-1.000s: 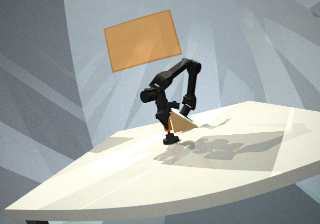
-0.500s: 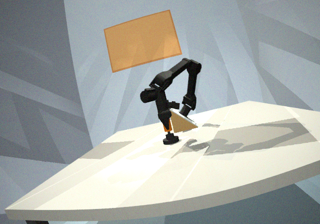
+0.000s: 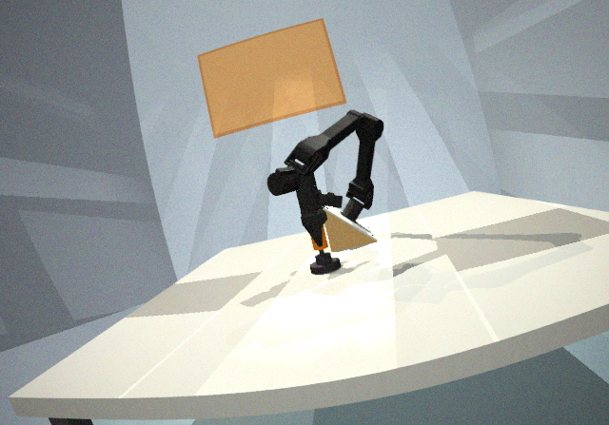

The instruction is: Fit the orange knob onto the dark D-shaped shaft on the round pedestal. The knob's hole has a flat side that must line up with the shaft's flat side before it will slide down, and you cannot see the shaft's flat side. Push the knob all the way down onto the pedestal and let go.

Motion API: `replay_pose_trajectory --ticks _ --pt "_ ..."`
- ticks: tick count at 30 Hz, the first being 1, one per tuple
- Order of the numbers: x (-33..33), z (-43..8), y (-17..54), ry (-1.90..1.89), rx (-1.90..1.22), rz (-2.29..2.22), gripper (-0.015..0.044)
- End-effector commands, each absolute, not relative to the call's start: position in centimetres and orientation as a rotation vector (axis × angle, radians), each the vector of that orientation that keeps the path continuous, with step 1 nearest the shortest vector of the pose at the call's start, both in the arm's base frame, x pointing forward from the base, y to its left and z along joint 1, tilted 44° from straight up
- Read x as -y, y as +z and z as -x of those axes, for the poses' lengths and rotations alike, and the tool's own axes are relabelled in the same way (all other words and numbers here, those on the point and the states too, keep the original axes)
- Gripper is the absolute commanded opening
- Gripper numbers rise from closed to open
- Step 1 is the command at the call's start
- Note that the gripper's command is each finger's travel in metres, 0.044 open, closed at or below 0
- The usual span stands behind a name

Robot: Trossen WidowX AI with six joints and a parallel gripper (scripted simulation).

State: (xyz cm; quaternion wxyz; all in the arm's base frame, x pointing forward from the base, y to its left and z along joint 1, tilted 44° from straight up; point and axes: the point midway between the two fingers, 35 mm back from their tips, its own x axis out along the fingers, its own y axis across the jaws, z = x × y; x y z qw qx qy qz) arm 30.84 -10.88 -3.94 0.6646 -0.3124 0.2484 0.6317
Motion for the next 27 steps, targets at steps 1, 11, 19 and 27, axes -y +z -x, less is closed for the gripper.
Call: replay_pose_trajectory --ticks 1,11,19,27 --pt "11.04 -30.89 -3.82 1.427 -0.557 0.71 0.0" --pt "11.29 -31.08 -3.7 1.486 -0.44 0.844 0.0" --pt "11.11 -31.06 -3.78 1.499 -0.411 0.876 0.0" --pt "10.97 -30.85 -3.82 1.499 -0.411 0.876 0.0"
